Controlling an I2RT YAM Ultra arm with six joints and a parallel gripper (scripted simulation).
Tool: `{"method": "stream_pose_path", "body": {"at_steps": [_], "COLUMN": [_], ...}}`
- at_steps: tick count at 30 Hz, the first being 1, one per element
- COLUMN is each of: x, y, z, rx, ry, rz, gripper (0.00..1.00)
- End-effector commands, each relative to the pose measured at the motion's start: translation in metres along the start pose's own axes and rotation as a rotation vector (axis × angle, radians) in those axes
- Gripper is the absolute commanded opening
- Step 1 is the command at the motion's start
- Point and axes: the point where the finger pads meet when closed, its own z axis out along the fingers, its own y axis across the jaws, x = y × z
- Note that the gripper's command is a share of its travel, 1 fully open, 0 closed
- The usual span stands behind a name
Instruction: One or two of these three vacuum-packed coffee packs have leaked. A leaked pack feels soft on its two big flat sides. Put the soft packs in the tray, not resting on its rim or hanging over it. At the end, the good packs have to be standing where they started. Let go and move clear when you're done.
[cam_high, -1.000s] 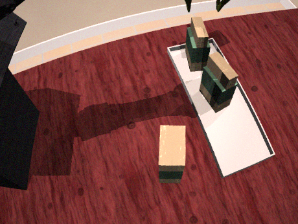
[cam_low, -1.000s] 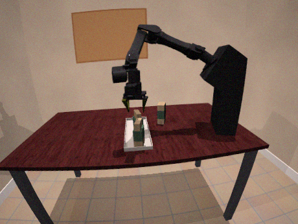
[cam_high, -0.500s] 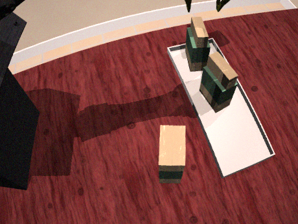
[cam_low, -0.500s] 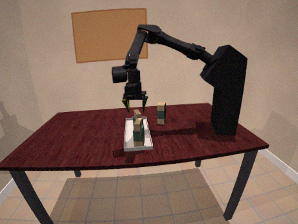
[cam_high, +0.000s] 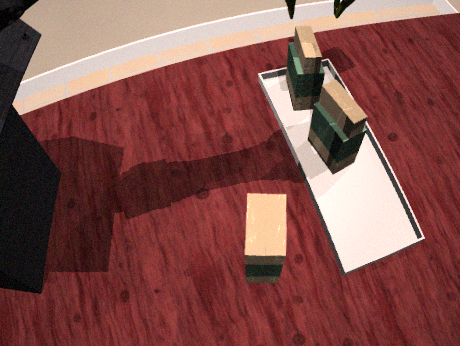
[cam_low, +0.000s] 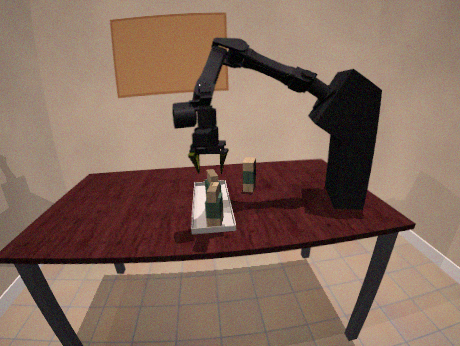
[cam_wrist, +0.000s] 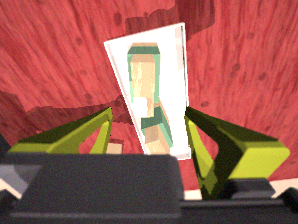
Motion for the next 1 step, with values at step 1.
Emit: {"method": "stream_pose_path", "body": {"at_steps": [1], "x": [-0.0068], "y": [-0.0080], "z": [-0.0129], "rx": [0.014], "ry": [-0.032], "rz": [0.014], "gripper": [0.76]}}
